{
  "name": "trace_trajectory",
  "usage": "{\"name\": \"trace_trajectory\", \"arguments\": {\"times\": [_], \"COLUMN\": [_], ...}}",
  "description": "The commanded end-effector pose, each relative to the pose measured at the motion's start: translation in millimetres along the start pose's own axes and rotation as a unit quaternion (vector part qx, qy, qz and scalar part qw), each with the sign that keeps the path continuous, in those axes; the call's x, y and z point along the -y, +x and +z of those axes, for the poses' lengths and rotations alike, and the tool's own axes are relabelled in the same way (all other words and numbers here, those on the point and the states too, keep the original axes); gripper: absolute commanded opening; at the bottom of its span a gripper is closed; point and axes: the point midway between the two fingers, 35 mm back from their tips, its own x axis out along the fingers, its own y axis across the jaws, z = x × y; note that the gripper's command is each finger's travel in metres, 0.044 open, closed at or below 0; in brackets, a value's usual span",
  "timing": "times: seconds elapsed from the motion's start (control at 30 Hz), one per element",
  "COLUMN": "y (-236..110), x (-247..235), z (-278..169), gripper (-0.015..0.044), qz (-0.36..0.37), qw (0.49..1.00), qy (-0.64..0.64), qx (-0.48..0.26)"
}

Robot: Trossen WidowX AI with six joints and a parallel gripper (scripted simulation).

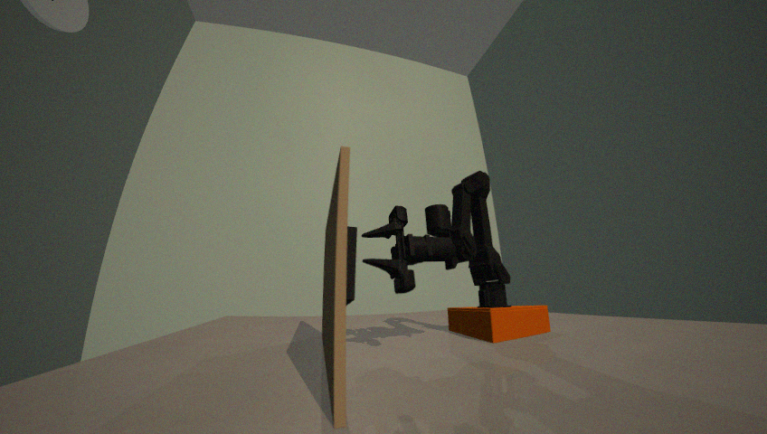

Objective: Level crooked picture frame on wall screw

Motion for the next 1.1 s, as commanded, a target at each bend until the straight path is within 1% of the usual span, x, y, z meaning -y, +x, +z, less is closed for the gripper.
{"name": "trace_trajectory", "arguments": {"times": [0.0, 0.27, 1.07], "y": [1, 5, 41], "x": [-1, -1, -2], "z": [-1, -1, -1], "gripper": [0.026, 0.026, 0.026], "qz": [0.002, 0.002, 0.004], "qw": [1.0, 1.0, 1.0], "qy": [-0.001, -0.001, -0.001], "qx": [-0.002, -0.002, -0.002]}}
